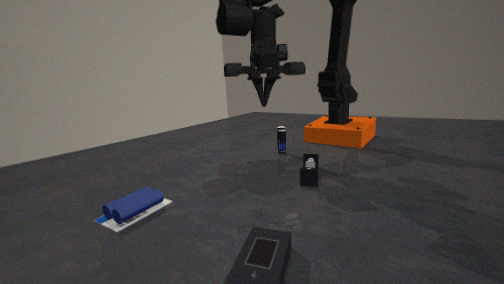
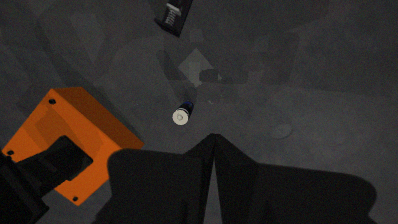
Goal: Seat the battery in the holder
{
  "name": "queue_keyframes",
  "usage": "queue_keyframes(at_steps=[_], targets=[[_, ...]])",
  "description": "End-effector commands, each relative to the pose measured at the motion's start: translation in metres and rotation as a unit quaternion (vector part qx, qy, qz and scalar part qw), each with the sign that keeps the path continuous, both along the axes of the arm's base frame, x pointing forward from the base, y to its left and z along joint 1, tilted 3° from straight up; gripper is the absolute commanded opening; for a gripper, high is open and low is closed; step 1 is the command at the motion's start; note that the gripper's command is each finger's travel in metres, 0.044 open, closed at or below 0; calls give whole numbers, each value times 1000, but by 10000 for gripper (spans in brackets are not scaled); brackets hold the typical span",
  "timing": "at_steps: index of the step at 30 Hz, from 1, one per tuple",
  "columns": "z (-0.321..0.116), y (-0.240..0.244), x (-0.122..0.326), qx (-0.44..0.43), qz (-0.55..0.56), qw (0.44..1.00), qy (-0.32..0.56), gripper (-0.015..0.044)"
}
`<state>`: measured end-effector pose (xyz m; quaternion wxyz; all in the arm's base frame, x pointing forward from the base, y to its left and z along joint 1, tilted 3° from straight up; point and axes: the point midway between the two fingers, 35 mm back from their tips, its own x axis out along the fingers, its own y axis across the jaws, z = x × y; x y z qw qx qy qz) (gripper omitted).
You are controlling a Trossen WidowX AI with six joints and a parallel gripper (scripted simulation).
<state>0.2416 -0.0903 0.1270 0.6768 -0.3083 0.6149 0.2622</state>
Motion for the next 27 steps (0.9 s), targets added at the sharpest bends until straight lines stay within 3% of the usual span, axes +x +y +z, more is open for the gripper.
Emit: queue_keyframes(at_steps=[1,14,27], targets=[[-1,-1,-2,6,8,1000,13,0],[-80,-1,4,6,8,1000,13,0],[-81,7,-3,7,8,1000,13,0]])
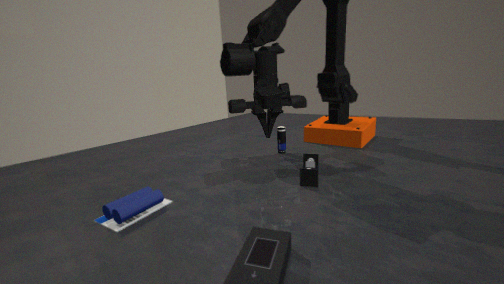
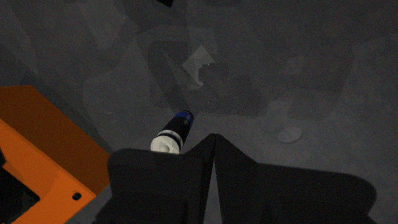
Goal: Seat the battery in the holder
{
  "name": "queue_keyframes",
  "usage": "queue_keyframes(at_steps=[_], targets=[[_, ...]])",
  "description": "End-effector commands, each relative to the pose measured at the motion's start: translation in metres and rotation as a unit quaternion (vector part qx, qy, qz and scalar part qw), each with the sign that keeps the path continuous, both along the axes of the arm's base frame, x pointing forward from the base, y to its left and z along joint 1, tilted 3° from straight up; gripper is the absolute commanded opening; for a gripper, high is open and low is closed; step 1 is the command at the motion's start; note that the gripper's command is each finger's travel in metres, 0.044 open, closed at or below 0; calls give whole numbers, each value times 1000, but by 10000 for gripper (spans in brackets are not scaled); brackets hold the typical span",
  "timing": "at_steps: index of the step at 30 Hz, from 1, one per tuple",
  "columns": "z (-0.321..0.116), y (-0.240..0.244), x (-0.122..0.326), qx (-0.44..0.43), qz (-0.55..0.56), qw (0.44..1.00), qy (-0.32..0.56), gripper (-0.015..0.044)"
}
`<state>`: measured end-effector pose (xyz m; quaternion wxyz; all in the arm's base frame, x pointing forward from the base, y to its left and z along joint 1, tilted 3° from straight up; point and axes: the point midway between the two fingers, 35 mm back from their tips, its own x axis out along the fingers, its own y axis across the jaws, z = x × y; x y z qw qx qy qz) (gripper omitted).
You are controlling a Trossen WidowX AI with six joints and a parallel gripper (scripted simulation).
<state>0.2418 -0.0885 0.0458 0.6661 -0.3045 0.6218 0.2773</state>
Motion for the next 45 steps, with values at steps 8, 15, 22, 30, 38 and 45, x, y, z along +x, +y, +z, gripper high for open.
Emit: queue_keyframes(at_steps=[8,15,22,30,38,45], targets=[[0,14,-13,1,0,1000,-3,0],[-1,22,-21,1,0,1000,-3,0],[-2,29,-30,1,0,1000,-2,0],[-4,37,-40,2,0,1000,-2,0],[6,38,-40,4,0,1000,0,0],[64,40,-48,2,0,1000,-2,0]])
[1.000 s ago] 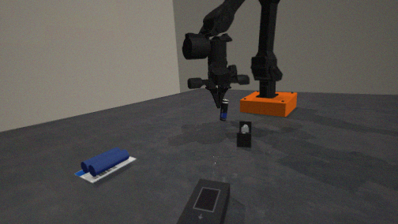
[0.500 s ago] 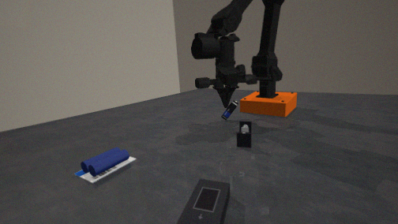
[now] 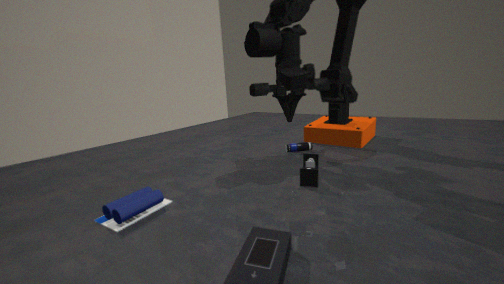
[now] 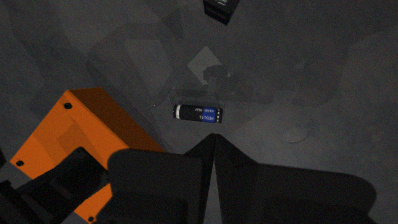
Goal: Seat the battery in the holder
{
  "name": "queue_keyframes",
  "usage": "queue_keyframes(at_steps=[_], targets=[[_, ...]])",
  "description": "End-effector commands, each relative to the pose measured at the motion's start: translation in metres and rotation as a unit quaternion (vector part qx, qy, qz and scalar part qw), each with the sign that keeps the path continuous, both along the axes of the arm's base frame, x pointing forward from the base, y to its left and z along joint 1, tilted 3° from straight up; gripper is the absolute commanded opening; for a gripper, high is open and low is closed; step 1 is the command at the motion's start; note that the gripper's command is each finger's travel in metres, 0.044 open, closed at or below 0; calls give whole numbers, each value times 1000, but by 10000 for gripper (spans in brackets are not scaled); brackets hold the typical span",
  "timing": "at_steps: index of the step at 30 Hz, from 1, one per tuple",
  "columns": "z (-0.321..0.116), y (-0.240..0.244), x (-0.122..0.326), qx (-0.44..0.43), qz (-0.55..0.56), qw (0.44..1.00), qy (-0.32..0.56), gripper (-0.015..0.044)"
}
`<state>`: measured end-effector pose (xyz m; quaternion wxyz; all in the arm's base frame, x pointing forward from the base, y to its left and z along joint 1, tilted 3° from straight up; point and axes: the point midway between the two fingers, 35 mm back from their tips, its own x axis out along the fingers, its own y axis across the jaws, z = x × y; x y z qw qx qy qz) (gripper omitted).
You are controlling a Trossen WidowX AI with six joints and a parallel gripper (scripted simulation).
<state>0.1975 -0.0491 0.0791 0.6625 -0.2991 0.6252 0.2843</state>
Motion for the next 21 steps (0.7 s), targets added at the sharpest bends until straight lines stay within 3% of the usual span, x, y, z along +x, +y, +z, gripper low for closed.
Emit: queue_keyframes(at_steps=[1,17,21], targets=[[37,2,-5,-4,-1,1000,-10,0],[37,2,-7,-1,0,1000,-5,0],[27,4,-7,-10,130,992,-6,105]])
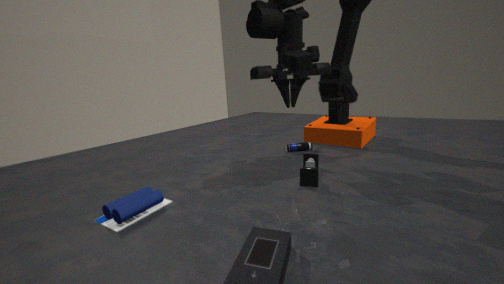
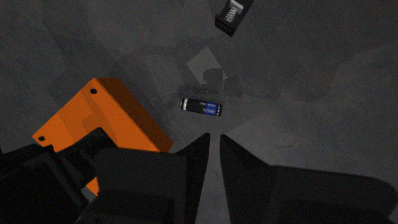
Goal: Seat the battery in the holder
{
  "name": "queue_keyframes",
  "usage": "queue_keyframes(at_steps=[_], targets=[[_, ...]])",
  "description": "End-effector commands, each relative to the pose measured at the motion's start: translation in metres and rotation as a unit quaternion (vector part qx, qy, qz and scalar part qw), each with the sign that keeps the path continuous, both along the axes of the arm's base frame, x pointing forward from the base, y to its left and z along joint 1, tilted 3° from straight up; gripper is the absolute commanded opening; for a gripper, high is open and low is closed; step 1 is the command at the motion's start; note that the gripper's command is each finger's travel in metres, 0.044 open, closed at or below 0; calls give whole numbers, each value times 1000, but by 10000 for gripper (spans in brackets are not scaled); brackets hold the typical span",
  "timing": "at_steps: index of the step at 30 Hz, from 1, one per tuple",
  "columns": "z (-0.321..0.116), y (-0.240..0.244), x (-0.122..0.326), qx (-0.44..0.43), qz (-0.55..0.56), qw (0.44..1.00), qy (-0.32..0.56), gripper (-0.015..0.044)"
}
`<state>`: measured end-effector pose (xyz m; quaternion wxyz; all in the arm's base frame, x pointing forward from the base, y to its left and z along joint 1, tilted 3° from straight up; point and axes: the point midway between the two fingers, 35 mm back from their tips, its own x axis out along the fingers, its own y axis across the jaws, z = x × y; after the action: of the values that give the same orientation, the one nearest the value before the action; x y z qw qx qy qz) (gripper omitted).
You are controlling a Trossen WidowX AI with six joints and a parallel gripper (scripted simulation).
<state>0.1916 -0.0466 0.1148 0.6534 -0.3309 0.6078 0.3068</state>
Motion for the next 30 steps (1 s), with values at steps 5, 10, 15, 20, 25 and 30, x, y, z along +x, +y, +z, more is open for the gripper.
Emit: queue_keyframes(at_steps=[5,10,15,20,25,30], targets=[[-32,6,-4,-25,340,940,1,231],[-54,11,-8,-43,569,821,1,231],[-65,13,-11,-51,670,740,1,231],[-65,13,-11,-51,670,740,1,231],[-65,13,-11,-51,670,740,1,231],[-65,13,-11,-51,670,740,1,231]])
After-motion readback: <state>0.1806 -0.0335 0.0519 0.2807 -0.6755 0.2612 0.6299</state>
